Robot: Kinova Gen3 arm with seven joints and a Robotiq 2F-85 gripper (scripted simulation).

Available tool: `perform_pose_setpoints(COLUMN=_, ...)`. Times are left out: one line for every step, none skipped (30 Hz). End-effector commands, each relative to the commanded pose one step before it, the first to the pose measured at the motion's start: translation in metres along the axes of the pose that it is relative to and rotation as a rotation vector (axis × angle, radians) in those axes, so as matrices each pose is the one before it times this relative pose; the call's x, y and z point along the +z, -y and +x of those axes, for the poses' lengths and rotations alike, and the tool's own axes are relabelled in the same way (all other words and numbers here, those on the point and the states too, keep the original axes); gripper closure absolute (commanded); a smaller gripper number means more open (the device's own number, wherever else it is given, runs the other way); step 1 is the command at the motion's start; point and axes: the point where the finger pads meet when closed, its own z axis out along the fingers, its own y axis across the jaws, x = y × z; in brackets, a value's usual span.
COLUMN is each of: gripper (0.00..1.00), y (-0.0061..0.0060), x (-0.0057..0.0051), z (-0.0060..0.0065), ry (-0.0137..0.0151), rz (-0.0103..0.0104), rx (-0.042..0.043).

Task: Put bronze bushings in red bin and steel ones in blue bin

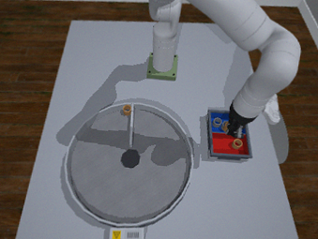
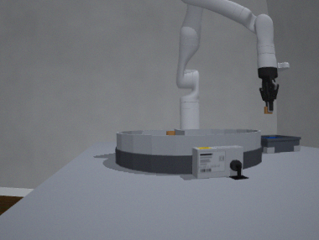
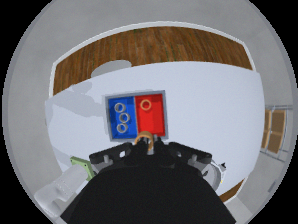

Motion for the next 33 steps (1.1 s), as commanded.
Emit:
perform_pose_setpoints(gripper=1.0, y=-0.00045, x=-0.00071, z=0.00013, ry=-0.00115, rz=-0.00142, rx=-0.00023)
perform_pose_setpoints(gripper=1.0, y=0.0, x=0.00002, z=0.0, ry=-0.00027, rz=0.00023, rx=-0.00036)
perform_pose_setpoints(gripper=1.0, y=0.0, x=0.00002, z=0.0, ry=-0.00027, rz=0.00023, rx=-0.00036)
perform_pose_setpoints(gripper=1.0, y=0.0, x=0.00002, z=0.0, ry=-0.00027, rz=0.00023, rx=-0.00036)
perform_pose_setpoints(gripper=1.0, y=0.0, x=0.0, z=0.0, ry=0.0, rz=0.0, rx=0.0)
perform_pose_setpoints(gripper=1.0, y=0.0, x=0.0, z=0.0, ry=0.0, rz=0.0, rx=0.0)
perform_pose_setpoints(gripper=1.0, y=0.0, x=0.0, z=0.0, ry=0.0, rz=0.0, rx=0.0)
perform_pose_setpoints(gripper=1.0, y=0.00008, x=0.00538, z=0.00013, ry=-0.00001, rz=-0.00008, rx=-0.00035)
perform_pose_setpoints(gripper=1.0, y=0.0, x=0.00542, z=-0.00001, ry=0.0, rz=0.00001, rx=0.00002)
perform_pose_setpoints(gripper=1.0, y=0.0, x=0.00542, z=-0.00001, ry=0.0, rz=0.00001, rx=0.00002)
perform_pose_setpoints(gripper=1.0, y=0.0, x=0.0, z=0.0, ry=0.0, rz=0.0, rx=0.0)
perform_pose_setpoints(gripper=1.0, y=0.0, x=0.0, z=0.0, ry=0.0, rz=0.0, rx=0.0)
perform_pose_setpoints(gripper=1.0, y=0.0, x=0.00542, z=-0.00001, ry=0.0, rz=0.00001, rx=0.00002)
perform_pose_setpoints(gripper=1.0, y=0.0, x=0.00542, z=-0.00001, ry=0.0, rz=0.00001, rx=0.00002)
perform_pose_setpoints(gripper=1.0, y=0.0, x=0.0, z=0.0, ry=0.0, rz=0.0, rx=0.0)
perform_pose_setpoints(gripper=1.0, y=0.0, x=0.0, z=0.0, ry=0.0, rz=0.0, rx=0.0)
perform_pose_setpoints(gripper=1.0, y=0.0, x=0.0, z=0.0, ry=0.0, rz=0.0, rx=0.0)
perform_pose_setpoints(gripper=1.0, y=0.0, x=0.00542, z=-0.00001, ry=0.0, rz=0.00001, rx=0.00002)
perform_pose_setpoints(gripper=1.0, y=0.0, x=0.00542, z=-0.00001, ry=0.0, rz=0.00001, rx=0.00002)
perform_pose_setpoints(gripper=1.0, y=0.0, x=0.00542, z=-0.00001, ry=0.0, rz=0.00001, rx=0.00002)
perform_pose_setpoints(gripper=1.0, y=-0.00001, x=0.00542, z=-0.00001, ry=0.0, rz=0.00001, rx=0.00002)
perform_pose_setpoints(gripper=1.0, y=-0.00001, x=0.00542, z=-0.00001, ry=0.0, rz=0.00001, rx=0.00002)
perform_pose_setpoints(gripper=1.0, y=0.0, x=0.0, z=0.0, ry=0.0, rz=0.0, rx=0.0)
perform_pose_setpoints(gripper=1.0, y=0.0, x=0.0, z=0.0, ry=0.0, rz=0.0, rx=0.0)
perform_pose_setpoints(gripper=1.0, y=0.0, x=0.0, z=0.0, ry=0.0, rz=0.0, rx=0.0)
perform_pose_setpoints(gripper=1.0, y=-0.00001, x=0.00542, z=-0.00001, ry=0.0, rz=0.00001, rx=0.00002)
perform_pose_setpoints(gripper=1.0, y=-0.00001, x=0.00542, z=-0.00001, ry=0.0, rz=0.00001, rx=0.00002)
perform_pose_setpoints(gripper=1.0, y=0.0, x=0.0, z=0.0, ry=0.0, rz=0.0, rx=0.0)
perform_pose_setpoints(gripper=1.0, y=0.0, x=0.0, z=0.0, ry=0.0, rz=0.0, rx=0.0)
perform_pose_setpoints(gripper=1.0, y=-0.00001, x=0.00542, z=-0.00001, ry=0.0, rz=0.00001, rx=0.00002)
perform_pose_setpoints(gripper=1.0, y=-0.00001, x=0.00542, z=-0.00001, ry=0.0, rz=0.00001, rx=0.00002)
perform_pose_setpoints(gripper=1.0, y=-0.00001, x=0.00542, z=-0.00001, ry=0.0, rz=0.00001, rx=0.00002)
perform_pose_setpoints(gripper=1.0, y=0.0, x=0.0, z=0.0, ry=0.0, rz=0.0, rx=0.0)
